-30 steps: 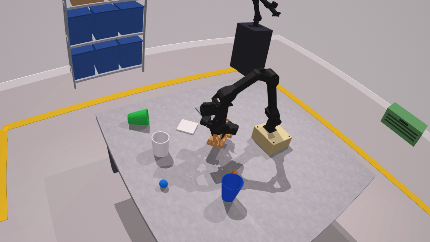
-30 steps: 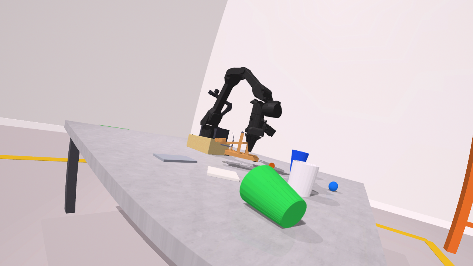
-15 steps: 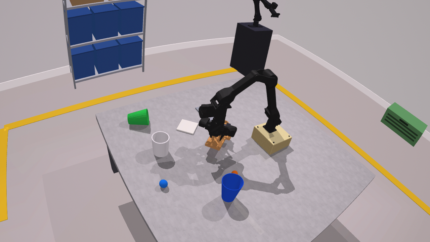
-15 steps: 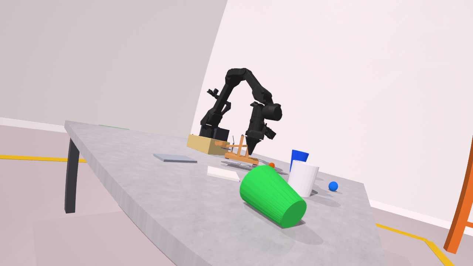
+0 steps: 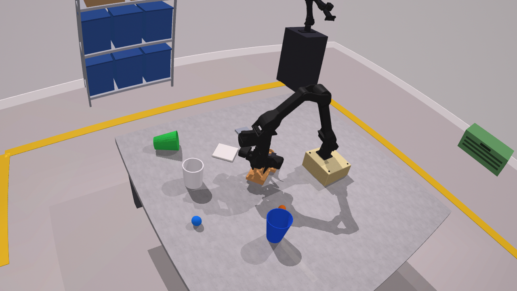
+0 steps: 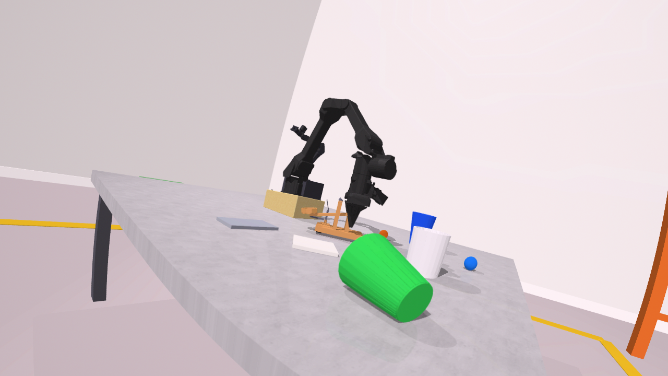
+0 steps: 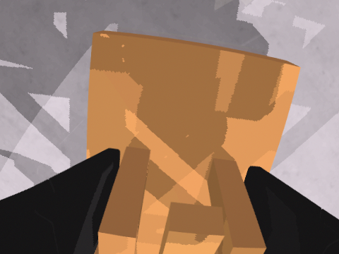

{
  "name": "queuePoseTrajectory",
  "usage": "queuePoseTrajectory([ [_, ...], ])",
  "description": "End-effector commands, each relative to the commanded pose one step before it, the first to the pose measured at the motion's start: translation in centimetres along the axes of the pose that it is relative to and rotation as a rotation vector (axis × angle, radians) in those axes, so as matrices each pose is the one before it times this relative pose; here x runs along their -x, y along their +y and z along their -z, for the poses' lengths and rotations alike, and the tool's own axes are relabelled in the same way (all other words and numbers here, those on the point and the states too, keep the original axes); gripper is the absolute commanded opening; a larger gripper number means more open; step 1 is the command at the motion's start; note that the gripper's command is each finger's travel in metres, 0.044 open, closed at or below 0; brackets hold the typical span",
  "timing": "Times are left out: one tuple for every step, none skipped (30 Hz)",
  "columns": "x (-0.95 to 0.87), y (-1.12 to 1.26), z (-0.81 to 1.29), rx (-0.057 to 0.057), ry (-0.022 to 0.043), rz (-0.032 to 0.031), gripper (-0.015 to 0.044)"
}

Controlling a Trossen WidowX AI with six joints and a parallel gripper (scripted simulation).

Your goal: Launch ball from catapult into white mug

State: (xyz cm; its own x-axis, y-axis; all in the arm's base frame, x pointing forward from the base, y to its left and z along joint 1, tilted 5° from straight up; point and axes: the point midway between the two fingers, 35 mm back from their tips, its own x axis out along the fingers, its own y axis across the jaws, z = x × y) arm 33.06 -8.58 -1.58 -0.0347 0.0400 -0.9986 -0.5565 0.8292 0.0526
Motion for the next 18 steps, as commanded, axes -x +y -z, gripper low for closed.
queuePoseTrajectory([
  [-0.699, 0.001, 0.106, -0.0033, 0.0046, 0.00163, 0.0],
  [-0.162, 0.005, 0.008, 0.0, 0.00001, -0.00001, 0.0],
  [-0.162, 0.005, 0.008, 0.0, 0.00001, -0.00001, 0.0],
  [0.531, 0.0, -0.097, 0.0033, -0.00437, -0.00189, 0.0],
  [0.0, 0.0, 0.0, 0.0, 0.0, 0.0, 0.0],
  [0.0, 0.0, 0.0, 0.0, 0.0, 0.0, 0.0],
  [0.0, 0.0, 0.0, 0.0, 0.0, 0.0, 0.0],
  [0.0, 0.0, 0.0, 0.0, 0.0, 0.0, 0.0],
  [0.0, 0.0, 0.0, 0.0, 0.0, 0.0, 0.0],
  [0.0, 0.0, 0.0, 0.0, 0.0, 0.0, 0.0026],
  [0.0, 0.0, 0.0, 0.0, 0.0, 0.0, 0.0052],
  [0.0, 0.0, 0.0, 0.0, 0.0, 0.0, 0.0079],
  [0.0, 0.0, 0.0, 0.0, 0.0, 0.0, 0.0105],
  [0.0, 0.0, 0.0, 0.0, 0.0, 0.0, 0.0131],
  [0.0, 0.0, 0.0, 0.0, 0.0, 0.0, 0.0157],
  [0.0, 0.0, 0.0, 0.0, 0.0, 0.0, 0.0184],
  [0.0, 0.0, 0.0, 0.0, 0.0, 0.0, 0.021],
  [0.0, 0.0, 0.0, 0.0, 0.0, 0.0, 0.0236],
])
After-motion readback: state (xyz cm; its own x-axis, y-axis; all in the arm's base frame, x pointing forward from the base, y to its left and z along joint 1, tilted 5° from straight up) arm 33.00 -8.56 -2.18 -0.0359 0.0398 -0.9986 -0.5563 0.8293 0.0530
